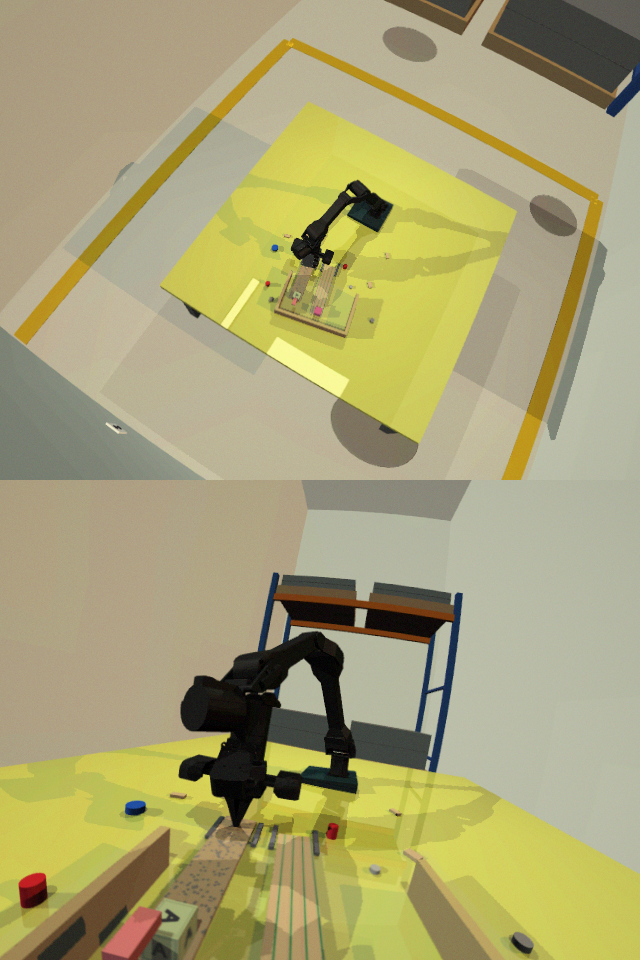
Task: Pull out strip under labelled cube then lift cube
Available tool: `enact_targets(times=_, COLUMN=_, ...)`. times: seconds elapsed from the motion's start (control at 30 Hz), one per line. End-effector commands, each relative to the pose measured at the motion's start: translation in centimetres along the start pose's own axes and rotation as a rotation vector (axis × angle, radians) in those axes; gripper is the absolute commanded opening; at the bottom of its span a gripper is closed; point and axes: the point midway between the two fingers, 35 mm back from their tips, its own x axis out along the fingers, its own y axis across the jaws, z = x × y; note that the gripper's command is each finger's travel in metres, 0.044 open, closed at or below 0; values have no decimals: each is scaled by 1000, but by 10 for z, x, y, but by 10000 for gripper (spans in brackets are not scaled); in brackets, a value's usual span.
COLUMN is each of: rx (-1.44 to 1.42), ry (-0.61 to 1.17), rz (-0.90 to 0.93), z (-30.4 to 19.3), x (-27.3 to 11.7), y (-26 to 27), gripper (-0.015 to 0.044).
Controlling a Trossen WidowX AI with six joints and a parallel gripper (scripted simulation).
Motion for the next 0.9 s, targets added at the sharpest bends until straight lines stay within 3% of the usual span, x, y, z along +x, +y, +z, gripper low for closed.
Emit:
enact_targets(times=0.0, rx=0, ry=21, rz=7, z=-13, x=5, y=0, gripper=0)
enact_targets(times=0.87, rx=-1, ry=24, rz=7, z=-51, x=6, y=-1, gripper=0)
